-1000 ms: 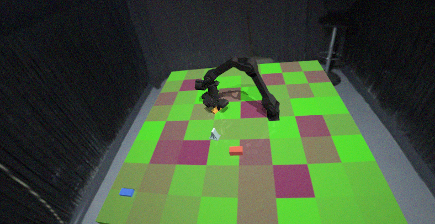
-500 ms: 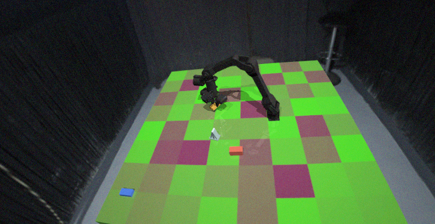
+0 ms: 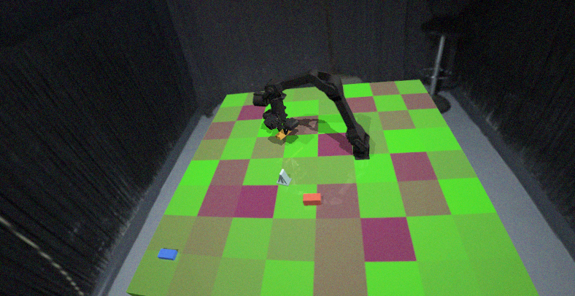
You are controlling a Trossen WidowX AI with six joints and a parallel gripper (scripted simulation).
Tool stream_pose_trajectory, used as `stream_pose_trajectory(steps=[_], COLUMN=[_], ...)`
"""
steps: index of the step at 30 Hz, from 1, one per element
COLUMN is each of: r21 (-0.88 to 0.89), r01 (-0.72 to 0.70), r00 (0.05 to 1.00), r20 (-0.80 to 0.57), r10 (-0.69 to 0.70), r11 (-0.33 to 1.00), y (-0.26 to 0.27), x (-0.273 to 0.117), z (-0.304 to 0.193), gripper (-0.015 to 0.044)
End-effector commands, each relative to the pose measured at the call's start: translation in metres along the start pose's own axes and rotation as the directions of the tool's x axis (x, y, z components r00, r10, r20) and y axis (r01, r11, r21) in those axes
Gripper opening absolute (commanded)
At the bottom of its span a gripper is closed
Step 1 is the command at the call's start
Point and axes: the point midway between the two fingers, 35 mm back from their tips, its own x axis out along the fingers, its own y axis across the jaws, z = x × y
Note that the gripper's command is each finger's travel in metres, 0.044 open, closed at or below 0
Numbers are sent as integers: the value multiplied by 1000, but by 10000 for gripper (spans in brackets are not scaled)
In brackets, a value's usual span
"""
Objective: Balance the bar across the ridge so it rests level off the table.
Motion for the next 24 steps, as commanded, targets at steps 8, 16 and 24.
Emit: stream_pose_trajectory(steps=[8, 16, 24], r21=[-3, 42, 188], r01=[6, 6, 4], r00=[1000, 1000, 1000], r20=[-1, -1, 2], r10=[-6, -6, -5], r11=[1000, 999, 982], y=[2, 6, 16], x=[-30, -38, -39], z=[-2, 7, 35], gripper=[0, 0, 0])
